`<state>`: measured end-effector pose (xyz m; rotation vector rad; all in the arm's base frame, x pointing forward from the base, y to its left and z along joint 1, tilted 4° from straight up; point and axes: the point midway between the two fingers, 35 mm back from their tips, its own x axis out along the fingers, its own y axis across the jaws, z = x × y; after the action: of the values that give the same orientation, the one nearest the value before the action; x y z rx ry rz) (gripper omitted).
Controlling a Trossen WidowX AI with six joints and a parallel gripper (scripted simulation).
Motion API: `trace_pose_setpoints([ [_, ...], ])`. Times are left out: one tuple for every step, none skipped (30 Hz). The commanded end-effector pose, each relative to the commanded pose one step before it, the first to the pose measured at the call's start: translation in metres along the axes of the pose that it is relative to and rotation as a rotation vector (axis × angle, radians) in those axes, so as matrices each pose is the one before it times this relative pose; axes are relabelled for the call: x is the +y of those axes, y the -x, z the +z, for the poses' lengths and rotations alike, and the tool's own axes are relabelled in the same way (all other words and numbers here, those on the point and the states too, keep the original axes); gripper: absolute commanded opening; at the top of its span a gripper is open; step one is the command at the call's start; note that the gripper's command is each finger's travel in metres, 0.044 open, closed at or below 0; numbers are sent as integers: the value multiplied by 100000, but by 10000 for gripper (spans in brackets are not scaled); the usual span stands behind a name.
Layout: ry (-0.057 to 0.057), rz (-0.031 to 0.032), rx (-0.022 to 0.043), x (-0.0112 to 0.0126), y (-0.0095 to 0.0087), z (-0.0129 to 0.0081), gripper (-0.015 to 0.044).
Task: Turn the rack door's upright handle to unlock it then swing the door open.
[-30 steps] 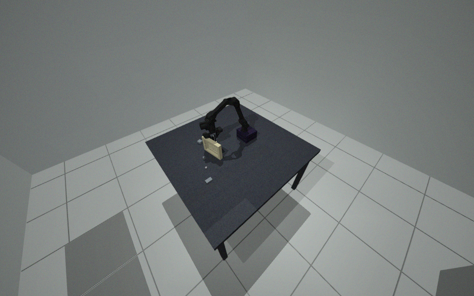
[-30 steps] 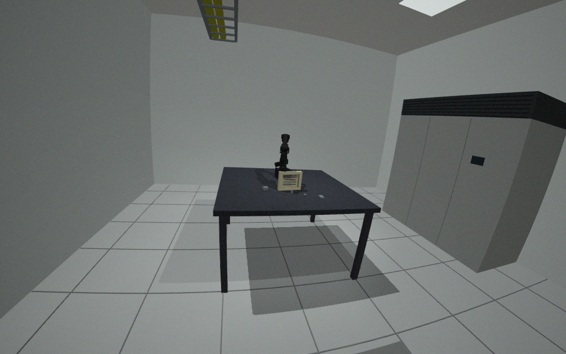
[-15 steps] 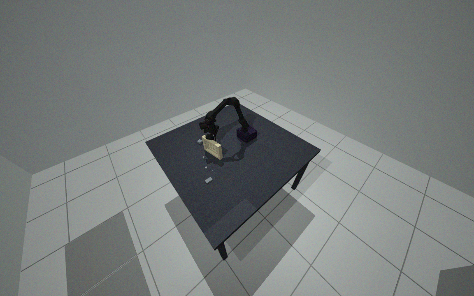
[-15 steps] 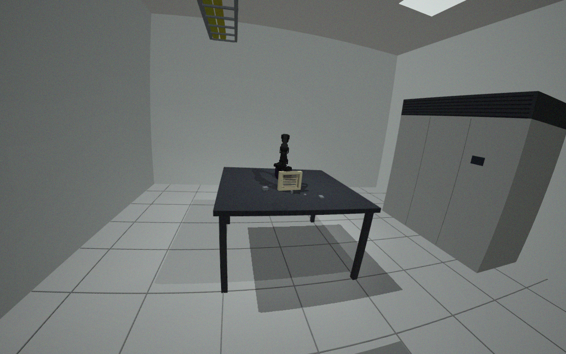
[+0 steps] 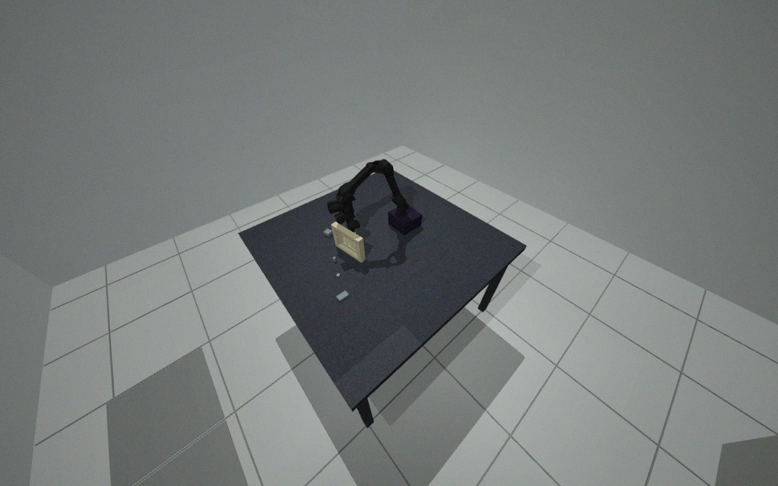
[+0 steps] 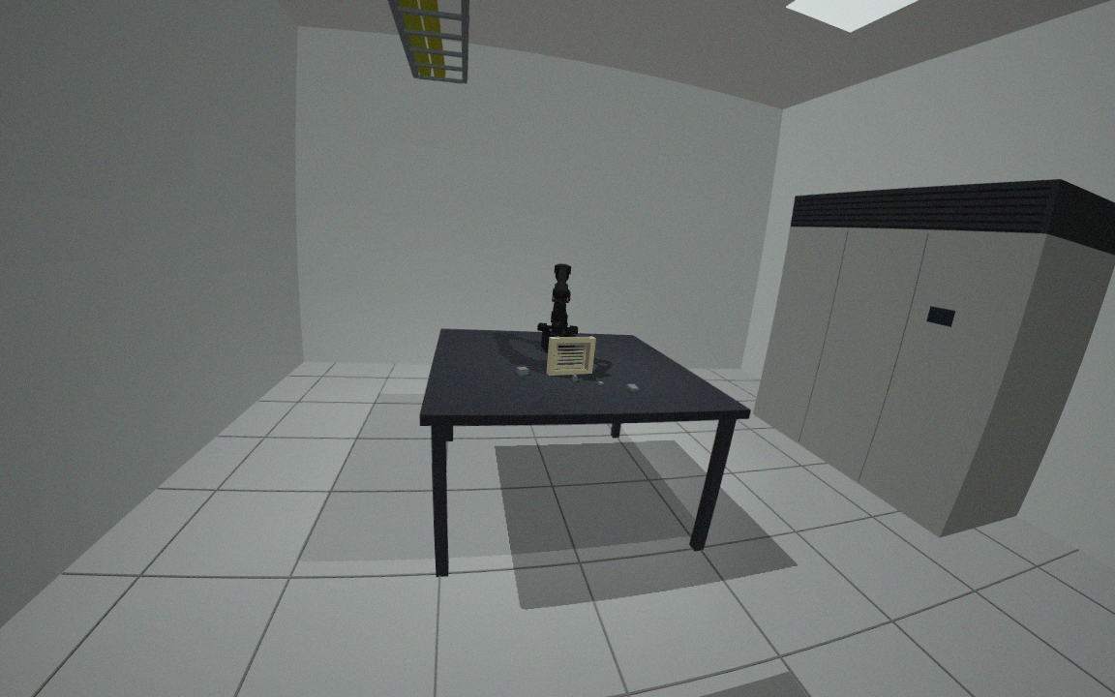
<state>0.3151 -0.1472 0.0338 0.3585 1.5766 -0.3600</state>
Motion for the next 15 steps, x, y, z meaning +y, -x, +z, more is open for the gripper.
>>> trace_pose_setpoints([
  [21288,325,249,49,-116,-17,295],
  [4956,3,4,1,0,0,295],
  [4956,3,4,1,0,0,295],
  [4956,3,3,1,0,0,295],
  [4956,3,3,1,0,0,295],
  [4956,3,3,1,0,0,295],
  [4956,4,3,1,0,0,295],
  [4956,4,3,1,0,0,295],
  [4956,4,3,1,-1,0,295],
  [4956,4,3,1,-1,0,295],
  [4956,4,3,1,-1,0,295],
  [4956,4,2,1,-1,0,295],
  [4956,5,2,1,-1,0,295],
  [4956,5,2,1,-1,0,295],
  [4956,5,2,1,-1,0,295],
])
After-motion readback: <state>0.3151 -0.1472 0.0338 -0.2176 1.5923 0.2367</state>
